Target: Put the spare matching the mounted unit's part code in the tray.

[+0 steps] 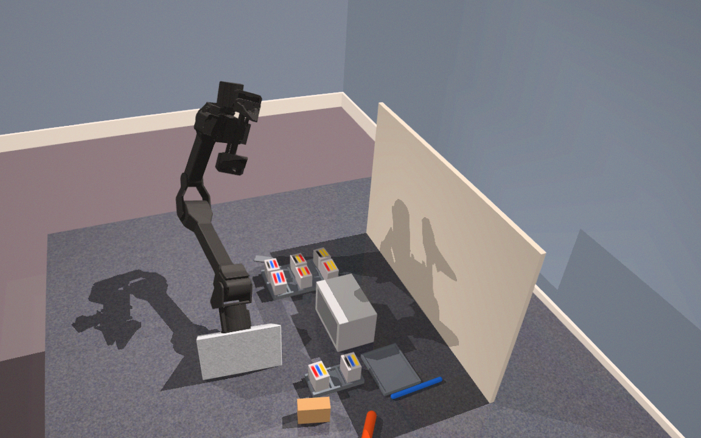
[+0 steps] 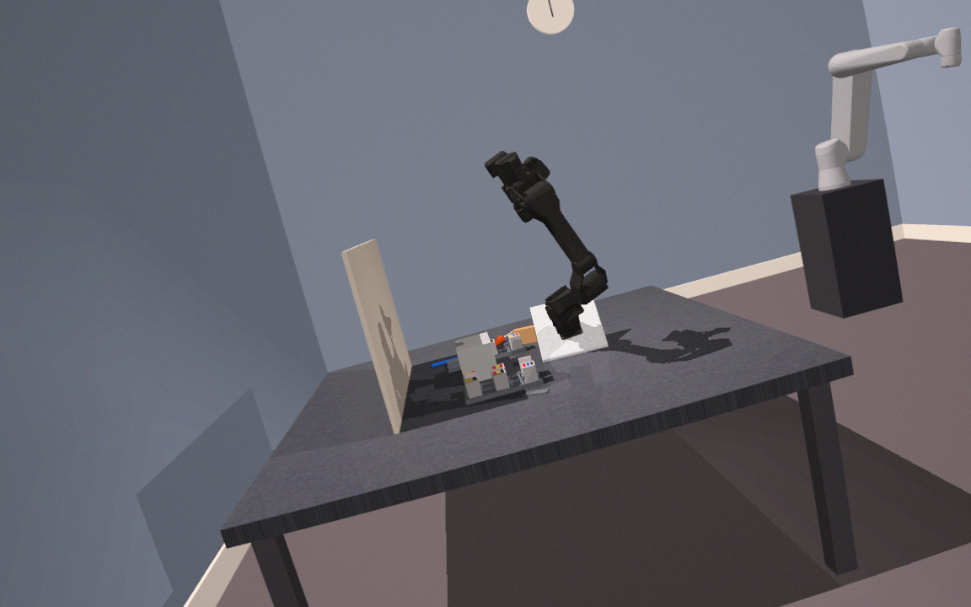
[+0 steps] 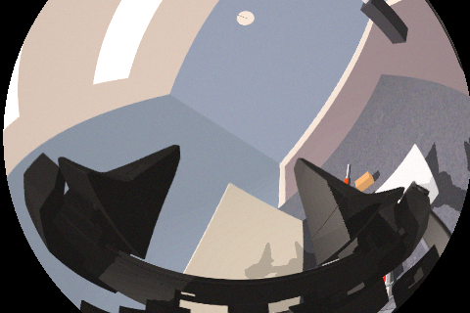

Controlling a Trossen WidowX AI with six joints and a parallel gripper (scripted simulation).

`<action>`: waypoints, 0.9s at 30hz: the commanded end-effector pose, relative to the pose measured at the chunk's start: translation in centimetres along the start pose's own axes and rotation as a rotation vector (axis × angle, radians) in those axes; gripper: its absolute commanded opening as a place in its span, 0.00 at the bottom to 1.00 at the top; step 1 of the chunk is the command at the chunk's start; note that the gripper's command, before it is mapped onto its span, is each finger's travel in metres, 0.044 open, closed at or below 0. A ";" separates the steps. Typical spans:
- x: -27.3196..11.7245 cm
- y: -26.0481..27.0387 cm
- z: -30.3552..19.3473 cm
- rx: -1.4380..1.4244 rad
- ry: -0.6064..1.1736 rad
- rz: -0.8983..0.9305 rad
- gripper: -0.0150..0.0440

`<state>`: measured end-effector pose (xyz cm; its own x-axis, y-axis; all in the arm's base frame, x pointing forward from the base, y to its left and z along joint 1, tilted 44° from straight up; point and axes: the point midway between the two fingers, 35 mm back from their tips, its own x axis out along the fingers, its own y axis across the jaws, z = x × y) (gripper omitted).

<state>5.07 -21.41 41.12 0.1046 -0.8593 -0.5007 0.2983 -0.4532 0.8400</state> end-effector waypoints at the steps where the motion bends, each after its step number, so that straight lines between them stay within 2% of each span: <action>1: 0.0 0.0 0.0 0.000 0.000 0.000 0.98; 7: 0.1 0.0 -0.1 -0.008 0.004 -0.003 1.00; 11: 2.5 0.0 -2.7 -0.191 0.112 -0.064 1.00; 19: 9.2 -3.2 -14.6 -0.891 0.608 -0.194 1.00; 27: 11.0 -9.5 -25.2 -1.419 1.146 -0.161 1.00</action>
<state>25.28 -22.05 24.54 0.3581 -0.1084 -0.9274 0.8701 0.3989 0.2893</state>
